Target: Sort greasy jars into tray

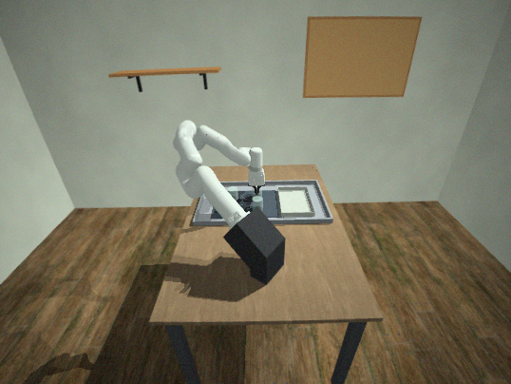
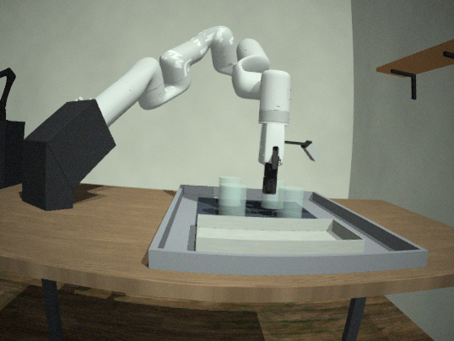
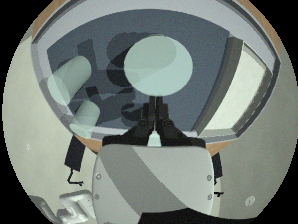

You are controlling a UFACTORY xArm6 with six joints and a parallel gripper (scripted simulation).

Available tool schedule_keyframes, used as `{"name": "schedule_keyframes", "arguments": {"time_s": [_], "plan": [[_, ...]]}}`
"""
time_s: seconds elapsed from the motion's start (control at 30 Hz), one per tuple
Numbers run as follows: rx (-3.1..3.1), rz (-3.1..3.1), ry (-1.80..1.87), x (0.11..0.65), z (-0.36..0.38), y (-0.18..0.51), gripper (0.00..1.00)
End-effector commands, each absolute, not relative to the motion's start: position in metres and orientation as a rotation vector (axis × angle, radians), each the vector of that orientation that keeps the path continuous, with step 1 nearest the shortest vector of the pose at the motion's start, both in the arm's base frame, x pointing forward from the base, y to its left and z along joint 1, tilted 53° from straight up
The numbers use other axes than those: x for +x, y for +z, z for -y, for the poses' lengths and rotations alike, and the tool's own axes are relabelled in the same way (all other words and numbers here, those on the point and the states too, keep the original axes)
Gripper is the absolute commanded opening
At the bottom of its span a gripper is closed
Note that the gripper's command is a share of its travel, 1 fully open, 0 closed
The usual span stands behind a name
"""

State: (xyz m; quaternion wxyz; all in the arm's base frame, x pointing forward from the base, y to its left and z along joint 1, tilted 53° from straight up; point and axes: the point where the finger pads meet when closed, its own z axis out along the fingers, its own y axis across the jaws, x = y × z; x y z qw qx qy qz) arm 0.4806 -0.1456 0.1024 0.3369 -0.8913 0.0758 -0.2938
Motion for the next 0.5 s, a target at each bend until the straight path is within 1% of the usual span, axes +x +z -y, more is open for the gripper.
{"name": "schedule_keyframes", "arguments": {"time_s": [0.0,0.47], "plan": [[-2.324,-0.198,-0.769,0.4812,0.1468,0.1033,0.0],[-2.324,-0.198,-0.769,0.4826,0.1474,0.1042,0.0]]}}
